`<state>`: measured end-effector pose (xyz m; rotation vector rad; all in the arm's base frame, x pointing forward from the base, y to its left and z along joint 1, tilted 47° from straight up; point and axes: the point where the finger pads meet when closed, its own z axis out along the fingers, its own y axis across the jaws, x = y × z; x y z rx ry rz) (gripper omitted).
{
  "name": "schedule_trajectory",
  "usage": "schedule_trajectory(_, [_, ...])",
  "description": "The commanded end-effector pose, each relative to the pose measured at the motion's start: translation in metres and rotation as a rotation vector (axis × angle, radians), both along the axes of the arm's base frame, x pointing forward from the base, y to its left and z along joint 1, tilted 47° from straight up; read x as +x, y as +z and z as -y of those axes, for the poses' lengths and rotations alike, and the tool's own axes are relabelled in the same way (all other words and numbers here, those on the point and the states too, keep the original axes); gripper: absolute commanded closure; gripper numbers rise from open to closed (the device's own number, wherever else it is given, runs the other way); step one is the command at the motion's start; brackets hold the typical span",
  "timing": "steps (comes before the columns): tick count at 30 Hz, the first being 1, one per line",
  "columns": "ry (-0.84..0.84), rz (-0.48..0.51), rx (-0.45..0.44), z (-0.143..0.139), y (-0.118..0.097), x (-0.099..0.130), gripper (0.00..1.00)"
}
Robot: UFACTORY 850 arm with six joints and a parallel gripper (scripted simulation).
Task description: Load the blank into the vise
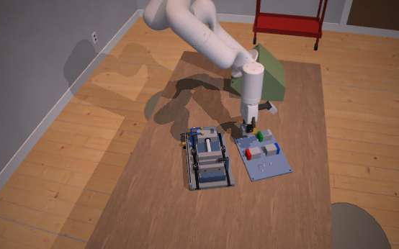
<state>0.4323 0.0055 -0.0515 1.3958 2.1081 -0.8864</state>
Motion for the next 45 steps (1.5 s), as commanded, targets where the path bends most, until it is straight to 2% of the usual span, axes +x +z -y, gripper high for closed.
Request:
schedule_trajectory(1, [0.000, 0.001, 0.000, -0.012, 0.011, 0.000, 1.00])
schedule_trajectory(8, [0.000, 0.001, 0.000, -0.012, 0.011, 0.000, 1.00])
schedule_trajectory(18, [0.000, 0.001, 0.000, -0.043, 0.041, -0.001, 1.00])
schedule_trajectory(45, [0.000, 0.001, 0.001, -0.048, 0.045, -0.001, 1.00])
